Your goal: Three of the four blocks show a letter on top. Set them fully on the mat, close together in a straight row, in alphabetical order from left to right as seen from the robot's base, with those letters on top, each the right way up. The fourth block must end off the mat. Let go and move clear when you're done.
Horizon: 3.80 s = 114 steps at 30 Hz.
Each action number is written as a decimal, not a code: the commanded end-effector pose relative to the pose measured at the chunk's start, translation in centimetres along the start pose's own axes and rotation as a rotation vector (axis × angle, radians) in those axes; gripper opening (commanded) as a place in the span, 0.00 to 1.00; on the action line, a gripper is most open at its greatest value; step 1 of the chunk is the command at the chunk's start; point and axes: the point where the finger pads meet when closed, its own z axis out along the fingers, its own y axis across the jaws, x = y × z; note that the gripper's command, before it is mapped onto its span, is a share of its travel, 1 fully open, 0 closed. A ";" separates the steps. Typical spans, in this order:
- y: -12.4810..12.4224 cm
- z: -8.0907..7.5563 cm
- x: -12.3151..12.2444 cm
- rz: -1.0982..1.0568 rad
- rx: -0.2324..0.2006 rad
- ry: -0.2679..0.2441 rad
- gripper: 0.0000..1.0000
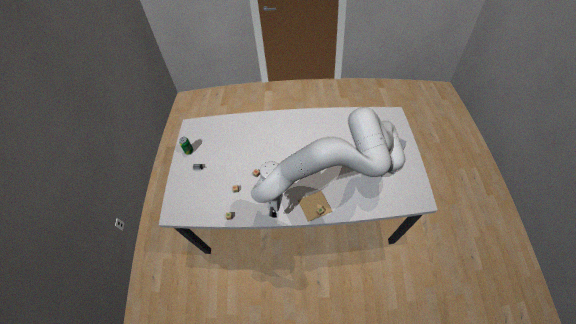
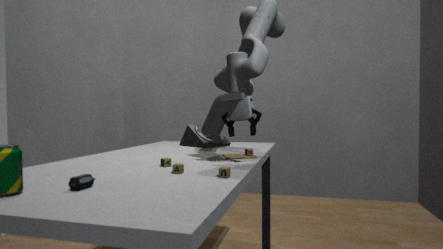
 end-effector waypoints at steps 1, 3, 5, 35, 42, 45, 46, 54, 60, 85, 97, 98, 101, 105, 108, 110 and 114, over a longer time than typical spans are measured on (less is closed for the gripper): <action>-0.2 0.2 3.7 0.137 -0.018 -0.013 1.00; 0.0 0.3 5.4 0.199 -0.018 -0.012 1.00; 0.2 0.3 7.0 0.263 -0.019 -0.012 1.00; 9.4 0.6 25.4 1.116 -0.063 0.024 1.00; 11.1 0.5 26.9 1.210 -0.070 0.033 1.00; 11.1 0.5 26.9 1.211 -0.070 0.033 0.69; 11.1 0.5 26.9 1.211 -0.070 0.033 0.69; 11.1 0.5 26.9 1.211 -0.070 0.033 0.69; 11.1 0.5 26.9 1.211 -0.070 0.033 0.69; 11.2 1.5 26.9 1.211 -0.070 0.033 0.69; 11.3 3.4 27.0 1.212 -0.070 0.033 0.69; 11.3 3.4 27.0 1.212 -0.070 0.033 0.69; 11.3 3.7 27.0 1.212 -0.070 0.033 0.69; 11.3 4.3 27.0 1.212 -0.070 0.033 0.69; 11.4 4.7 27.0 1.212 -0.070 0.033 0.69; 11.4 4.9 27.0 1.212 -0.070 0.033 0.69; 11.4 5.3 27.0 1.212 -0.070 0.033 0.69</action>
